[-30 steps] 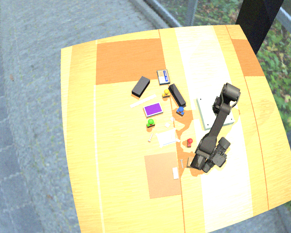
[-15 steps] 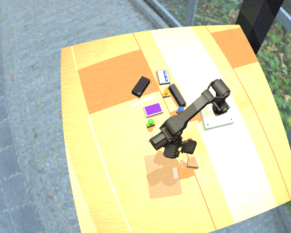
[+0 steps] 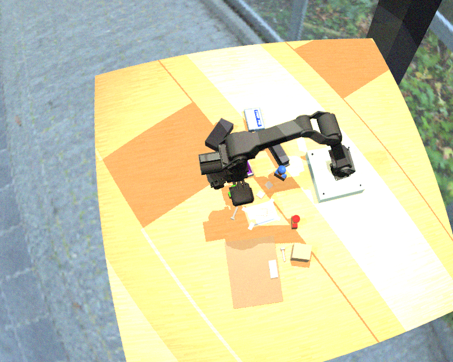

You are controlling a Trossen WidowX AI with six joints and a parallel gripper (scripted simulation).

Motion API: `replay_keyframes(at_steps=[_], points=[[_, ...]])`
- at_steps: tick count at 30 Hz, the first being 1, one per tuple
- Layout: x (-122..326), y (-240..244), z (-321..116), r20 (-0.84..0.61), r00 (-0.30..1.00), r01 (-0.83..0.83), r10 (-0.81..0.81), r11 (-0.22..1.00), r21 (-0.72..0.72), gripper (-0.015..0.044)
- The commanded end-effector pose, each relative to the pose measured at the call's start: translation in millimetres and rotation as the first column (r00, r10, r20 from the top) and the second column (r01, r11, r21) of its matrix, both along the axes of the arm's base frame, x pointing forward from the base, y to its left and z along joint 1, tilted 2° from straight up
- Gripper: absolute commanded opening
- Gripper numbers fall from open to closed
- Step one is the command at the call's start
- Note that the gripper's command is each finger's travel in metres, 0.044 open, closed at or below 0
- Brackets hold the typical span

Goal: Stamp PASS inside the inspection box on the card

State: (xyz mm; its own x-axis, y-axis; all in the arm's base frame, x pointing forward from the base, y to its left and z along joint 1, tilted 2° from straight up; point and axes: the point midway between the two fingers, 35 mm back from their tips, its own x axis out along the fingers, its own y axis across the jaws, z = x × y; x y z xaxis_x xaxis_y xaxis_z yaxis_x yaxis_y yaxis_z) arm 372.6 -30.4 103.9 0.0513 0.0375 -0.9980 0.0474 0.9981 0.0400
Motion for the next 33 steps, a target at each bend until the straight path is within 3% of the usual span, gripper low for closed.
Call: replay_keyframes(at_steps=[1,33], points=[[2,-4,1,-0.002,1.0,0.031,-0.031,0.999,-0.01,0.0224],[6,-4,-46,-0.002,1.0,0.031,-0.031,0.999,-0.01,0.0224]])
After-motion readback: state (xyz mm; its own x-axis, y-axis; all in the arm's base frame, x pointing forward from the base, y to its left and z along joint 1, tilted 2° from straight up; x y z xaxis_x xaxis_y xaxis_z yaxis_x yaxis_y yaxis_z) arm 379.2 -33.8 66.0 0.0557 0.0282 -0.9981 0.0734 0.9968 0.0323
